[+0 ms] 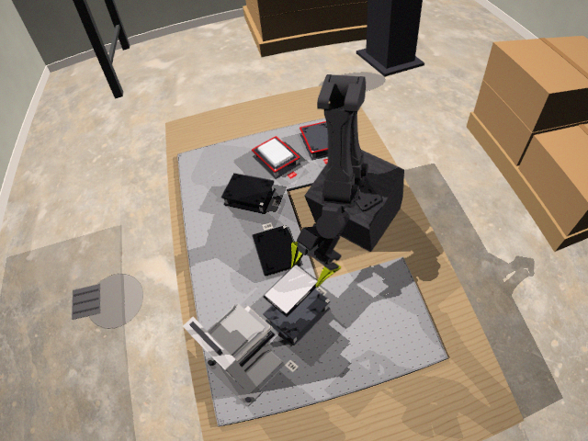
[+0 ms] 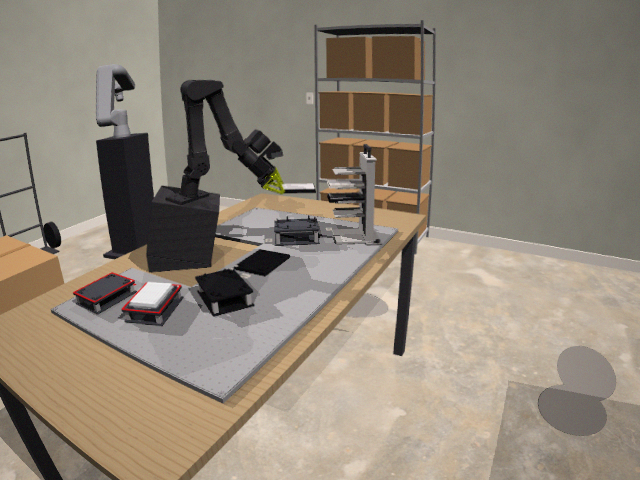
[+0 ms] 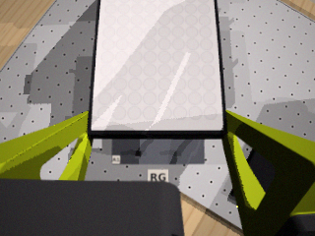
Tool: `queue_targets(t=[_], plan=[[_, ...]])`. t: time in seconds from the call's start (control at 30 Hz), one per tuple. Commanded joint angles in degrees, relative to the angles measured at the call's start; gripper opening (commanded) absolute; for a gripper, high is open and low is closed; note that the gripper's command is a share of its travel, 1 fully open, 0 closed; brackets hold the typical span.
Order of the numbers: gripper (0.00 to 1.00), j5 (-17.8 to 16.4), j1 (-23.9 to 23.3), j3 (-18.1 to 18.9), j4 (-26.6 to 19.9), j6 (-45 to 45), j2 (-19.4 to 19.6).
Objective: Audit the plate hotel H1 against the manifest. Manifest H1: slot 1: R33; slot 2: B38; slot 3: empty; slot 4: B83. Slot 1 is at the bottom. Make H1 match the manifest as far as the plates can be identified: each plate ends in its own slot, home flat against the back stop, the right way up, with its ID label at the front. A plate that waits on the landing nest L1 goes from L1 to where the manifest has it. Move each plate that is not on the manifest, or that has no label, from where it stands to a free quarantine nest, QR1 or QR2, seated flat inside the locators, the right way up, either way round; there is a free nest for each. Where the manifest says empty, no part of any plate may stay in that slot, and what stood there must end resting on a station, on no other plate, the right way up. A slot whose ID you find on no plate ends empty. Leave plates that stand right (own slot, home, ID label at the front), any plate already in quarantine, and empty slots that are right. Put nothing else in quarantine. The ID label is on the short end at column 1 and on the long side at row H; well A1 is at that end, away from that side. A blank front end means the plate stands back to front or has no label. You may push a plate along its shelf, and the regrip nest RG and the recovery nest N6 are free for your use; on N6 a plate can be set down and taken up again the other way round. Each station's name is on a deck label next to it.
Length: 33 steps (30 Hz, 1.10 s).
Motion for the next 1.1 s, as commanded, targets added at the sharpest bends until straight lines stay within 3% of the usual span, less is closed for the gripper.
queue_targets(t=[0.0,0.2,0.73,0.77,1.07], plan=[[0.86,0.0,-0.8,-1.3,1.9,-0.3,1.0],[0.86,-0.1,-0.9,-0.2,3.3,-0.3,2.1],[0.86,-0.1,-0.9,-2.2,5.8,-0.4,4.1],[0.86,-0.2,-1.1,-0.3,6.6,-0.4,4.7],[0.86,-0.1,-1.0,-2.6,8.1,-0.4,5.9]])
